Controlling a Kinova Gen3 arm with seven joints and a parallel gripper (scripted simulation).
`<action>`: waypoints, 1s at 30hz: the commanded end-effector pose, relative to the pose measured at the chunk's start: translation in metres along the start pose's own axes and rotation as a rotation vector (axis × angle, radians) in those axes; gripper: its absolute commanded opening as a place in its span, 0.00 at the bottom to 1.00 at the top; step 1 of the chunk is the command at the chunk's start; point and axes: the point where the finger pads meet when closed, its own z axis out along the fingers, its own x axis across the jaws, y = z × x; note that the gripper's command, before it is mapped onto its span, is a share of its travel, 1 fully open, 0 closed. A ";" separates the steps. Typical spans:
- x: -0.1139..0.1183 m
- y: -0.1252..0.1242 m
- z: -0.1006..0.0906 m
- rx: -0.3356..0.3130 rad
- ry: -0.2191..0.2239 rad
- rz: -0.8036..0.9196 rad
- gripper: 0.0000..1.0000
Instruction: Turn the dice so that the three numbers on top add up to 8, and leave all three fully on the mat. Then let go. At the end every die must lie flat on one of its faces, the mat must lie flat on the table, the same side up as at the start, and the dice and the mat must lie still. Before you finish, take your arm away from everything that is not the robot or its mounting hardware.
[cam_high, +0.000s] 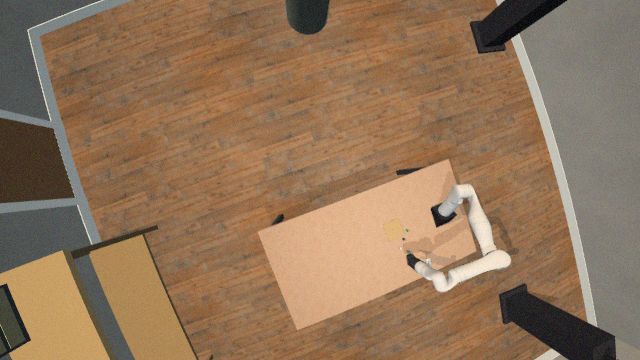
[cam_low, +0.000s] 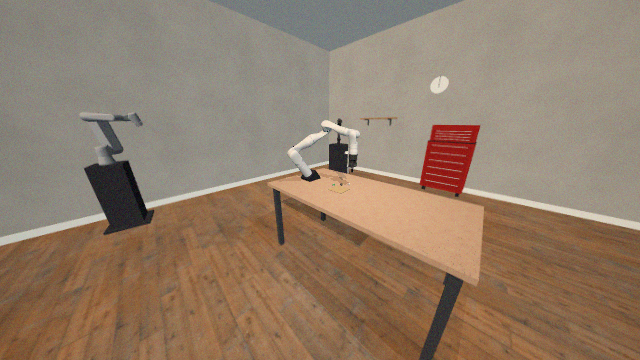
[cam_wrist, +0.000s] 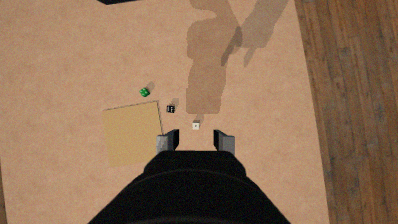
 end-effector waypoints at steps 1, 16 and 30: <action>-0.001 -0.001 0.000 0.005 -0.002 0.025 1.00; 0.000 -0.008 0.011 0.016 -0.011 0.287 1.00; 0.001 -0.015 0.031 0.019 -0.024 0.855 1.00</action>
